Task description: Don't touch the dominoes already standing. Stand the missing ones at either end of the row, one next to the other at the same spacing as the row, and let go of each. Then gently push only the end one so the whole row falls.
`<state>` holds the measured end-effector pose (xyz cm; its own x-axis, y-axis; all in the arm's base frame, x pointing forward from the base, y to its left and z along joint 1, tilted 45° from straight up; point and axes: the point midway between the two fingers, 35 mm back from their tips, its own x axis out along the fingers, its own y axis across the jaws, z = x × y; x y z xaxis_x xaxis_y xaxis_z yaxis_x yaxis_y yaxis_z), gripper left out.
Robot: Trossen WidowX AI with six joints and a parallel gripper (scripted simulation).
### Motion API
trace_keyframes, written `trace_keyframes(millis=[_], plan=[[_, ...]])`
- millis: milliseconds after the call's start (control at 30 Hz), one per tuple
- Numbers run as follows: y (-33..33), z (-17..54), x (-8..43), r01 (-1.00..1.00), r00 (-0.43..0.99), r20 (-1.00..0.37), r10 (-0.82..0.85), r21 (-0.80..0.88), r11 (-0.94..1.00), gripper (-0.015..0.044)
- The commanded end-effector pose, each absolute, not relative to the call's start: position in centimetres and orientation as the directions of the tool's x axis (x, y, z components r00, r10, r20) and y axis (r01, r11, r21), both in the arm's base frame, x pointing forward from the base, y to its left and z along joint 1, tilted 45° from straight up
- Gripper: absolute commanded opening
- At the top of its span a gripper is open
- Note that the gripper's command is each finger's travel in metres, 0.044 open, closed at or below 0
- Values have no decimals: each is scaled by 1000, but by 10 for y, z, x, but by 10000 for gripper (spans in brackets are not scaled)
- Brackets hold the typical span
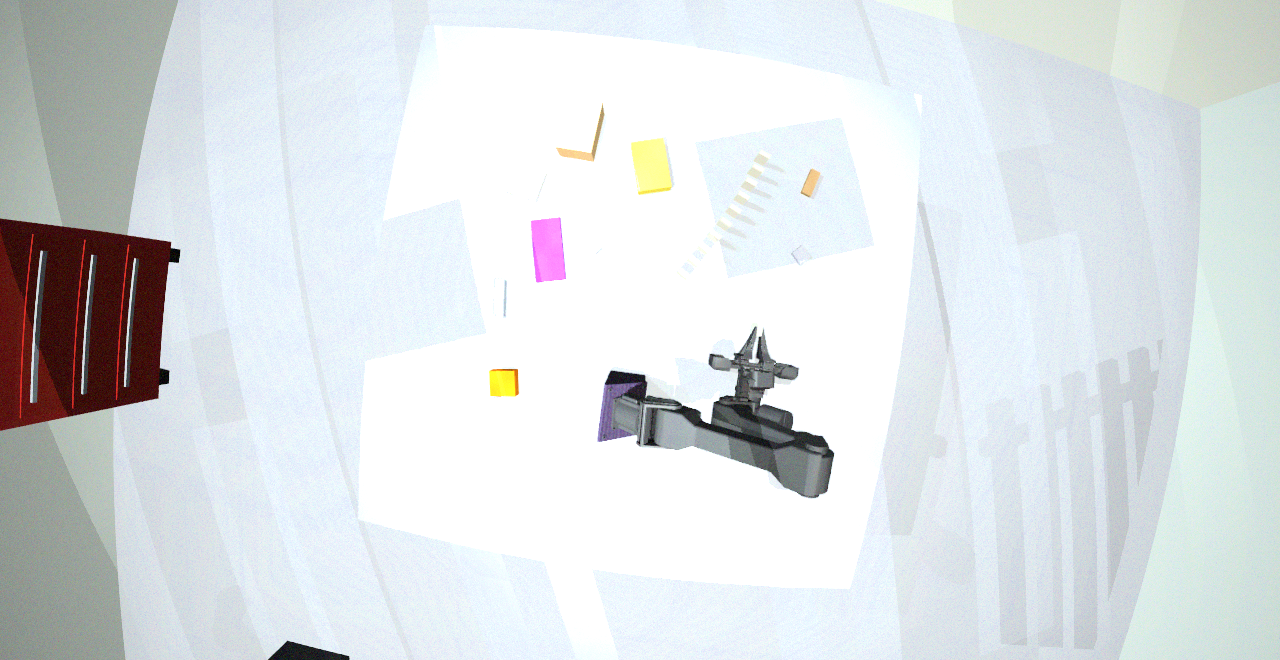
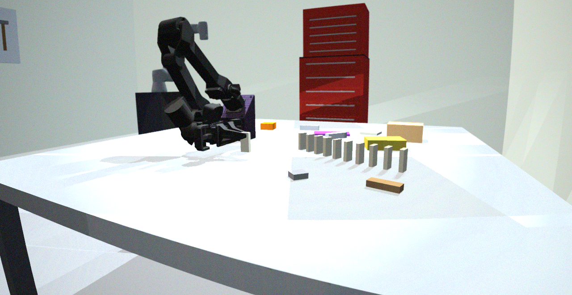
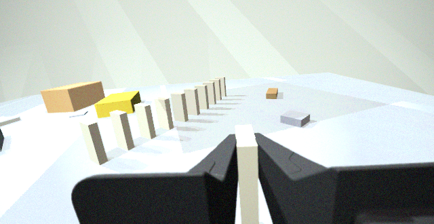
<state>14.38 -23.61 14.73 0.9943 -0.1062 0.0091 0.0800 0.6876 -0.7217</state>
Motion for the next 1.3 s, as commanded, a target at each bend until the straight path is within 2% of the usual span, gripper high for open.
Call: trace_keyframes(millis=[0, 500, 1000, 1033, 1267], plan=[[-241, 140, 144, 80, 994, 9, -107, -730, 678, 30], [-244, 133, 144, 79, 994, 9, -106, -731, 678, 30], [-244, 133, 144, 79, 994, 9, -106, -731, 678, 423], [-244, 134, 144, 79, 994, 9, -106, -731, 678, 440], [-216, 163, 147, 79, 994, 9, -105, -726, 683, 440]])
